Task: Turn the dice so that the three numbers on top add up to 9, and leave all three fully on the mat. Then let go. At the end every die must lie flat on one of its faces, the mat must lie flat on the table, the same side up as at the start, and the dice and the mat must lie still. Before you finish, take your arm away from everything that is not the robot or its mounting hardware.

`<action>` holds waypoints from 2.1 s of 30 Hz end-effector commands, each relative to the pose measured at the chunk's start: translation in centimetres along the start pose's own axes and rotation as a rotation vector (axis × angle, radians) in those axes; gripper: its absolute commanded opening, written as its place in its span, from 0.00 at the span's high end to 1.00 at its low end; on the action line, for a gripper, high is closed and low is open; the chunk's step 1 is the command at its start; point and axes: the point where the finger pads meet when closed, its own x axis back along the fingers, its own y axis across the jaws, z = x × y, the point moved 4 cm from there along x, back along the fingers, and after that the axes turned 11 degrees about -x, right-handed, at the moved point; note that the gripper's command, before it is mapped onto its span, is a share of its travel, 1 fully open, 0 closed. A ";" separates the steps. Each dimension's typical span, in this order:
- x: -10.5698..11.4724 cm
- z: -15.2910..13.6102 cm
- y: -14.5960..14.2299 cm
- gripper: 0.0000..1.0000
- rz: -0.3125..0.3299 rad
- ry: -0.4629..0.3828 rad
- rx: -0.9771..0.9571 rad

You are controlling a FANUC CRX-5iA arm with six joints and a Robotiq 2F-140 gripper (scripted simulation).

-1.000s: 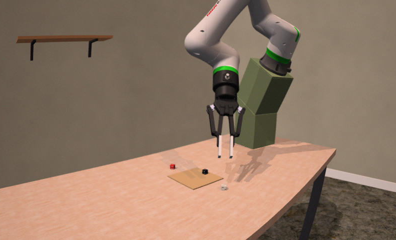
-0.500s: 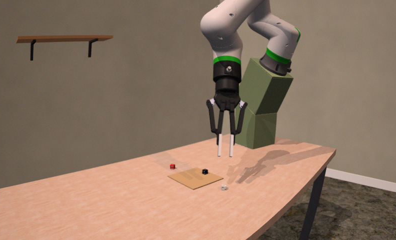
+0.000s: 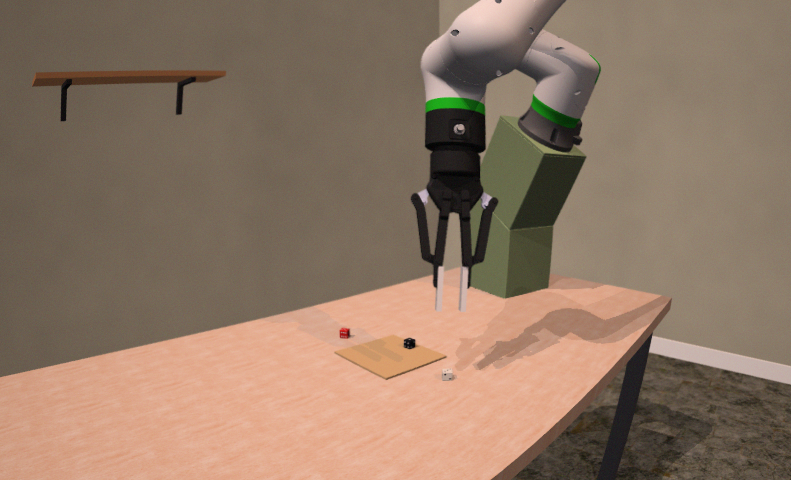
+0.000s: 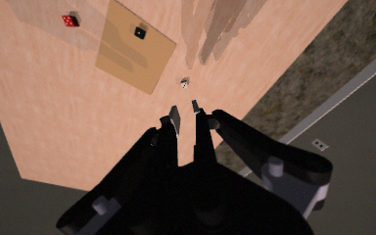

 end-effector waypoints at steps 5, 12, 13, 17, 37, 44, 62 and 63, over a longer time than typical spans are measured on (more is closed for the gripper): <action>0.2 -1.3 0.6 0.81 0.020 0.198 -0.016; 0.2 -1.3 0.6 0.00 0.020 0.199 -0.016; 0.2 -1.3 0.6 0.00 0.020 0.199 -0.016; 0.2 -1.3 0.6 0.00 0.020 0.199 -0.016; -1.2 -0.8 0.5 0.00 -0.029 0.199 0.455; -1.7 -0.6 0.4 0.00 -0.048 0.197 0.642; -3.1 0.0 0.3 0.00 -0.097 0.186 1.107; -3.2 0.1 0.3 0.00 -0.099 0.185 1.134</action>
